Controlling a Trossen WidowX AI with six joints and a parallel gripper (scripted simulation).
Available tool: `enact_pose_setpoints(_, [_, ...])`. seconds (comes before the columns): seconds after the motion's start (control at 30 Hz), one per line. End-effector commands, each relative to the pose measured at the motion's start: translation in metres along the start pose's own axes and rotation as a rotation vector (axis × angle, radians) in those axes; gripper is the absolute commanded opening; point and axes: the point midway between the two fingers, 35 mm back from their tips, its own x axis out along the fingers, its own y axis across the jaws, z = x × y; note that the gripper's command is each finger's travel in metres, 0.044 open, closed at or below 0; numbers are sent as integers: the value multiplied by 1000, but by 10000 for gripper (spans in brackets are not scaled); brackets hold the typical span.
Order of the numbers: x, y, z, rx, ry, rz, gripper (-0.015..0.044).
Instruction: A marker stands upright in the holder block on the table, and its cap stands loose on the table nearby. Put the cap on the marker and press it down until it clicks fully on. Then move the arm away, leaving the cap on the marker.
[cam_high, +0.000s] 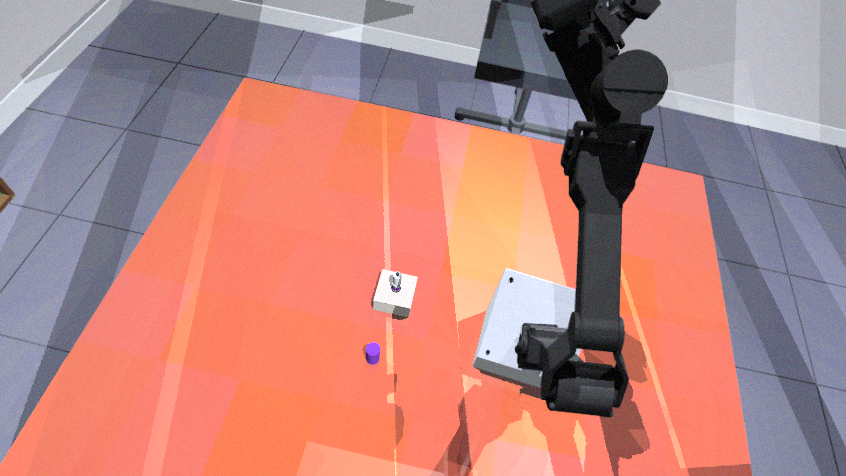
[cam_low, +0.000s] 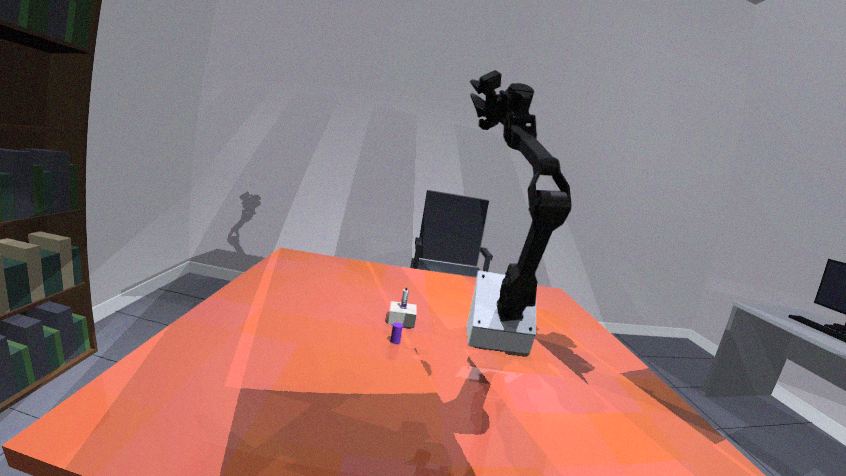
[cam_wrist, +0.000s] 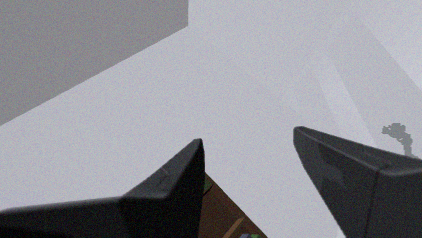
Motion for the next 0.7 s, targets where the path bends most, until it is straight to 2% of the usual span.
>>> enact_pose_setpoints(0.0, [16,-33,-68,-171,184,-110,236])
enact_pose_setpoints(0.17, [19,-59,-141,-353,397,-175,236])
enact_pose_setpoints(0.33, [5,-83,-220,-536,648,-195,236])
enact_pose_setpoints(0.67, [-69,-124,-361,-952,1226,-57,236])
